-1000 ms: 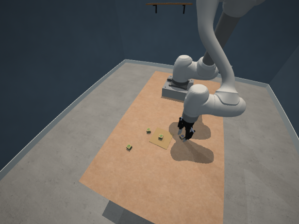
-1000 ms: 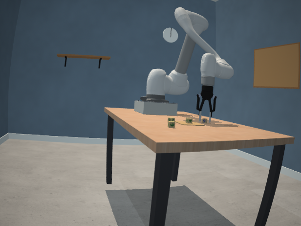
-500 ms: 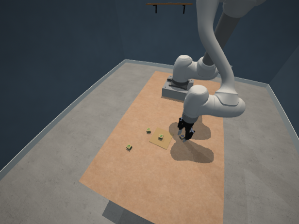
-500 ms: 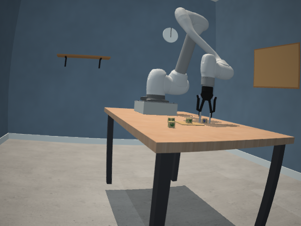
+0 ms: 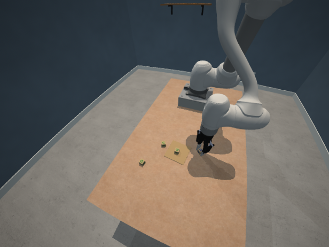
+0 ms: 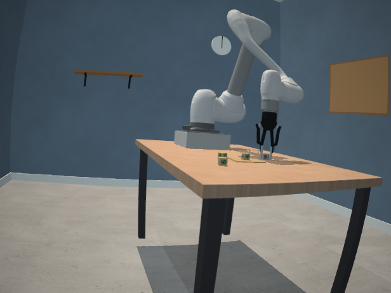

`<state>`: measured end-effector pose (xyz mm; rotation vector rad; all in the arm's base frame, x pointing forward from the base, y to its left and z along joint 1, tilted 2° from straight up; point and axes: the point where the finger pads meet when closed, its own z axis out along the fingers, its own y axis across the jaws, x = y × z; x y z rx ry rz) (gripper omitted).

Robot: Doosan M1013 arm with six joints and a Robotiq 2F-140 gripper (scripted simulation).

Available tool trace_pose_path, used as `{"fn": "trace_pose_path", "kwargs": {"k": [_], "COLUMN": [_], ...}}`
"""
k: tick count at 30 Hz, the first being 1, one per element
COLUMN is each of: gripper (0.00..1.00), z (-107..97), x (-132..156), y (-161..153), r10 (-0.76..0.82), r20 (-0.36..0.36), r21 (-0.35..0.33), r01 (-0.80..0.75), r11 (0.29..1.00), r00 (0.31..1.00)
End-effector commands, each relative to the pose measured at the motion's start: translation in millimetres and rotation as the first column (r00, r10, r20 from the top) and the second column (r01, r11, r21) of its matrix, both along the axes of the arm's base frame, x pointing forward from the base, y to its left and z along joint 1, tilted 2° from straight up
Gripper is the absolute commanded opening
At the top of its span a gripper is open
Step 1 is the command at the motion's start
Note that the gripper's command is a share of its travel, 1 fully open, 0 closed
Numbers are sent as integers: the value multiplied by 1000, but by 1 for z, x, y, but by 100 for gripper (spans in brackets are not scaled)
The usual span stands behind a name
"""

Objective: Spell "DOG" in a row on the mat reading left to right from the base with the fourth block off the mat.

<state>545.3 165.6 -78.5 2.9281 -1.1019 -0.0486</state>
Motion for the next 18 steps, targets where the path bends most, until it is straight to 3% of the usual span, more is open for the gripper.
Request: {"fn": "trace_pose_path", "kwargs": {"k": [1, 2, 3, 18], "gripper": [28, 28, 16, 16], "z": [0, 0, 0, 0], "x": [0, 0, 0, 0], "y": [0, 0, 0, 0], "r10": [0, 0, 0, 0], "r20": [0, 0, 0, 0], "r21": [0, 0, 0, 0], "r01": [0, 0, 0, 0], "r11": [1000, 1000, 1000, 1000], "r00": [1000, 1000, 1000, 1000]}}
